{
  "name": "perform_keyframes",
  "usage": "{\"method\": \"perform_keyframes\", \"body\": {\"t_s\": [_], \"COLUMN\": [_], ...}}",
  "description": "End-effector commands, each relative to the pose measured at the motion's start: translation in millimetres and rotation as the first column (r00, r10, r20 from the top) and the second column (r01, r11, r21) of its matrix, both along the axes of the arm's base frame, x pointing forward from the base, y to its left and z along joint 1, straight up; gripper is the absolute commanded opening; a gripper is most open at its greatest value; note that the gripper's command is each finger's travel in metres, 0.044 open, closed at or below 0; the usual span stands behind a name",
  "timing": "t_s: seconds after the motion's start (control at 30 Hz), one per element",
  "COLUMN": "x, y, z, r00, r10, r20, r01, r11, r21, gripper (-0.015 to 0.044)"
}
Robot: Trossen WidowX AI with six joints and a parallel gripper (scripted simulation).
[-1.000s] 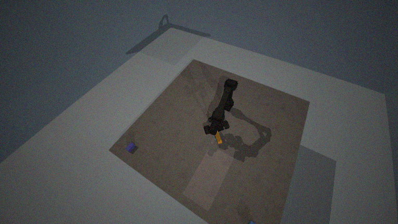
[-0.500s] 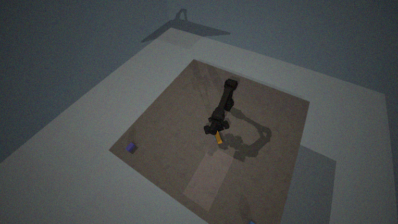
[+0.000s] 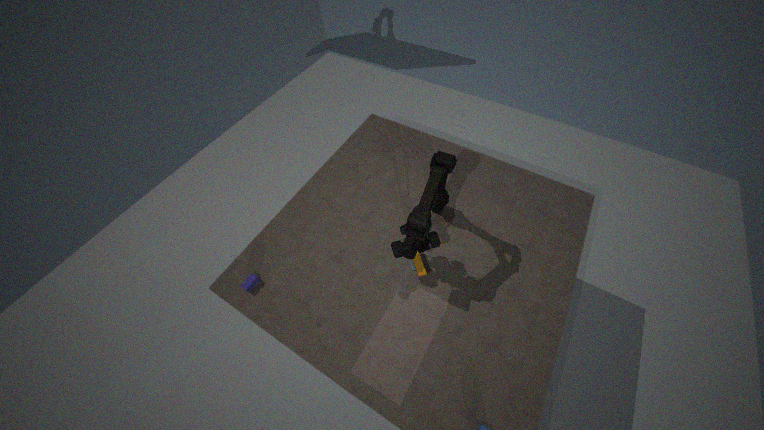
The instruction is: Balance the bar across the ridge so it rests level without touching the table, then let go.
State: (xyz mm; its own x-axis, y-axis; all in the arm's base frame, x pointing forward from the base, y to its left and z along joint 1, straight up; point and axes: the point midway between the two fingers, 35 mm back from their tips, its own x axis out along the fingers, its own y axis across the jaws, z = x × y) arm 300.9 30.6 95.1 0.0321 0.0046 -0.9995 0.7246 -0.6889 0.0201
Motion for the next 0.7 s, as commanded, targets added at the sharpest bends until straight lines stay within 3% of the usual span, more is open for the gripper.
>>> {"method": "perform_keyframes", "body": {"t_s": [0.0, 0.53, 0.67], "x": [0.0, 0.0, 0.0], "y": [0.0, 0.0, 0.0], "z": [0.0, 0.0, 0.0], "r00": [1.0, 1.0, 1.0], "r10": [0.0, 0.0, 0.0], "r20": [0.0, 0.0, 0.0], "r01": [0.0, 0.0, 0.0], "r11": [1.0, 1.0, 1.0], "r21": [0.0, 0.0, 0.0], "gripper": [0.0173, 0.0185, 0.029]}}
